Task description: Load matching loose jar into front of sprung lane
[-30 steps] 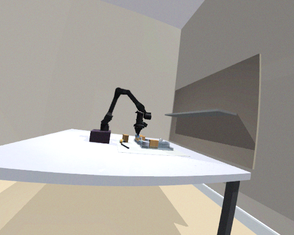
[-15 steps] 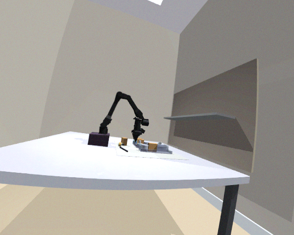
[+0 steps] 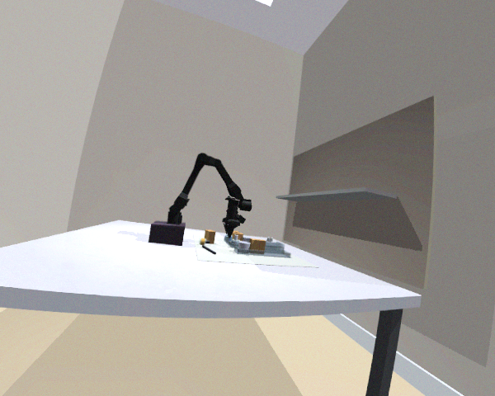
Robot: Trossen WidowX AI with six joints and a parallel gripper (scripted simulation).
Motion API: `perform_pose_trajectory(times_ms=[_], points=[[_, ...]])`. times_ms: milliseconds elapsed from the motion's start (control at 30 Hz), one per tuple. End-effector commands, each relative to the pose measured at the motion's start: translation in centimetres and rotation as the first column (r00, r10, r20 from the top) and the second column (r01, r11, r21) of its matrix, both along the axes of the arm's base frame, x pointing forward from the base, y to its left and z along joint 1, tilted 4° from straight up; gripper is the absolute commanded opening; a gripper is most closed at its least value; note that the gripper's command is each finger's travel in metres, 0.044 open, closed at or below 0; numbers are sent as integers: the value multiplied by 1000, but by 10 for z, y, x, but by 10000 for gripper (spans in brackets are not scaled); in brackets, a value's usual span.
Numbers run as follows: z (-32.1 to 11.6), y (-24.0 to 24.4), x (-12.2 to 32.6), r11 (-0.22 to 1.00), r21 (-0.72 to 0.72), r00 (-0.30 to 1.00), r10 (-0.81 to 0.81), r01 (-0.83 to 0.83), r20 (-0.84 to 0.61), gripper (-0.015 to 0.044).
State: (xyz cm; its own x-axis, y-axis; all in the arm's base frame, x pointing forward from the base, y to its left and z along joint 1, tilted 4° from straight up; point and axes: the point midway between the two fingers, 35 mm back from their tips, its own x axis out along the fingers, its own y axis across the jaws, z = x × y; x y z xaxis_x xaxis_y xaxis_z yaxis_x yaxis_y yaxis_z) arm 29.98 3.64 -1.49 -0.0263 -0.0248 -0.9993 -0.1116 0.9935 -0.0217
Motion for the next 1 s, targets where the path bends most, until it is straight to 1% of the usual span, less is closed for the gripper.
perform_pose_trajectory(times_ms=[0,967], points=[[-1,1,1,1000,4,1000,-4,4,-5,0],[-2,2,11,1000,4,1000,-4,4,-4,0]])
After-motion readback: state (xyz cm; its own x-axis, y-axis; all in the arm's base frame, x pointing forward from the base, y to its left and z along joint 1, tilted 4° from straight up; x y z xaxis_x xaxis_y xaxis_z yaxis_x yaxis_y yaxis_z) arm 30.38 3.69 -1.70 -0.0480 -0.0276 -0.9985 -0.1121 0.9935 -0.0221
